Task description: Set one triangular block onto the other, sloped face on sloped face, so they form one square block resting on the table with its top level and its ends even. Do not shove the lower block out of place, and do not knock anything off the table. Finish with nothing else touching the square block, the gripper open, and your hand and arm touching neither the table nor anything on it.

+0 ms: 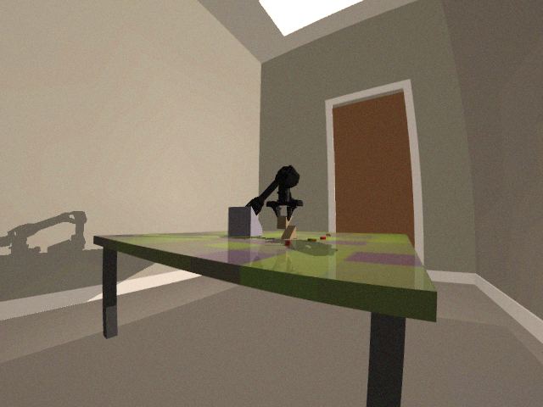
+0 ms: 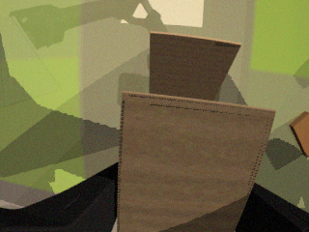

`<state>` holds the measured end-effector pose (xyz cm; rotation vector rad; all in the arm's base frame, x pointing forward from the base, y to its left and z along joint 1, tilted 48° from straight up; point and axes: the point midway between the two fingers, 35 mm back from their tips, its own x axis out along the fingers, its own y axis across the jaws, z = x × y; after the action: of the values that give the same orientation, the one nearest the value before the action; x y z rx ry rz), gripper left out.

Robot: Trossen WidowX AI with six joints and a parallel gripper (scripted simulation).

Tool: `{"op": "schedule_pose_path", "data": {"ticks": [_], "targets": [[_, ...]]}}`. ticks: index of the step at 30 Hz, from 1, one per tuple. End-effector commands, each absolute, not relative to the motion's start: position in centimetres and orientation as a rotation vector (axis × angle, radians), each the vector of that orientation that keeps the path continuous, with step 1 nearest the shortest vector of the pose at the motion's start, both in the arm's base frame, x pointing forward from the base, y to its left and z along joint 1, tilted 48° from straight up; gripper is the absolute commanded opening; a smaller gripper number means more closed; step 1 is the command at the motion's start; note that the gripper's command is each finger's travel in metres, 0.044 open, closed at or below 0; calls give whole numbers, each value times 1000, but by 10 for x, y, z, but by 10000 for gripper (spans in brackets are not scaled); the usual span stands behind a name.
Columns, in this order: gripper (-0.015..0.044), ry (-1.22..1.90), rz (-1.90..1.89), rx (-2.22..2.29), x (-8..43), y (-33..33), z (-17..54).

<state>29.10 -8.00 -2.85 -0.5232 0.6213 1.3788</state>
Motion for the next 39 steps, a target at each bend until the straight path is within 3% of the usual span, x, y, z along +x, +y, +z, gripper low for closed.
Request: {"op": "schedule_pose_path", "data": {"ticks": [1,39], "targets": [[0,617,1372,-523,293,-69,-29],[0,604,1363,-521,298,-49,-33]]}}
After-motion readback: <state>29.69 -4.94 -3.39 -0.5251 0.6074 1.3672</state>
